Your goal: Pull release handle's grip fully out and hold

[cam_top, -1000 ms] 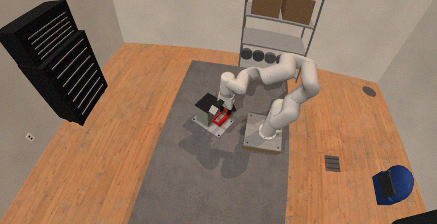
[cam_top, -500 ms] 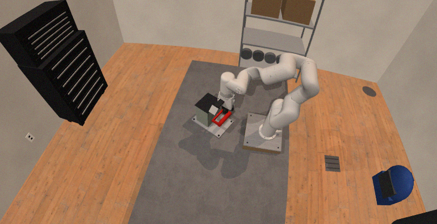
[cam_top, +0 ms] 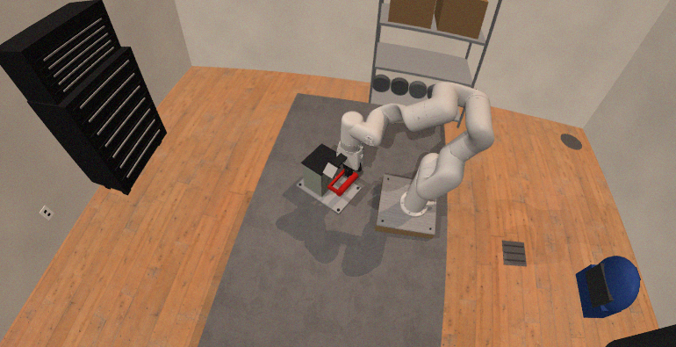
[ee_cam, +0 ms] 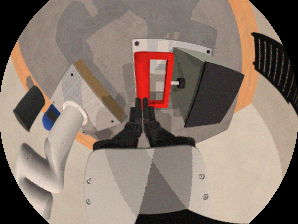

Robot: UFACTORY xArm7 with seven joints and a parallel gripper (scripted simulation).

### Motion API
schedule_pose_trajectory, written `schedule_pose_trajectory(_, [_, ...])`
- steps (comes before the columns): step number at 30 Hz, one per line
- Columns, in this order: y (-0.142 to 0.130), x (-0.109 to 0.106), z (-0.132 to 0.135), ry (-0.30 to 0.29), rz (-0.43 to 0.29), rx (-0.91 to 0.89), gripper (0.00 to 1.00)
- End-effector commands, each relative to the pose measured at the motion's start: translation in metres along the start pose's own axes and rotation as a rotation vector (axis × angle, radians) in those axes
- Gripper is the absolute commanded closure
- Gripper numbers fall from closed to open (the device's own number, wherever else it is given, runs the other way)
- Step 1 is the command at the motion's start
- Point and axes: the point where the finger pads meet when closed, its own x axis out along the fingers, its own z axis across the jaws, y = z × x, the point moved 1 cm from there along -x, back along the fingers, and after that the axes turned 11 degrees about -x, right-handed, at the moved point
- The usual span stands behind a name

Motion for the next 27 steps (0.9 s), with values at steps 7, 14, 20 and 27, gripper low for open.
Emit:
schedule_pose_trajectory(7, [0.0004,-0.0021,0.0013,-0.005,0.001,-0.07,1.0])
schedule_pose_trajectory(14, [0.0009,-0.0041,0.0013,-0.009,0.001,-0.277,1.0])
schedule_pose_trajectory(20, [0.0013,-0.0057,0.0014,-0.012,0.001,-0.456,1.0])
schedule_pose_trajectory(27, [0.0016,-0.0071,0.0015,-0.015,0.0,-0.664,1.0])
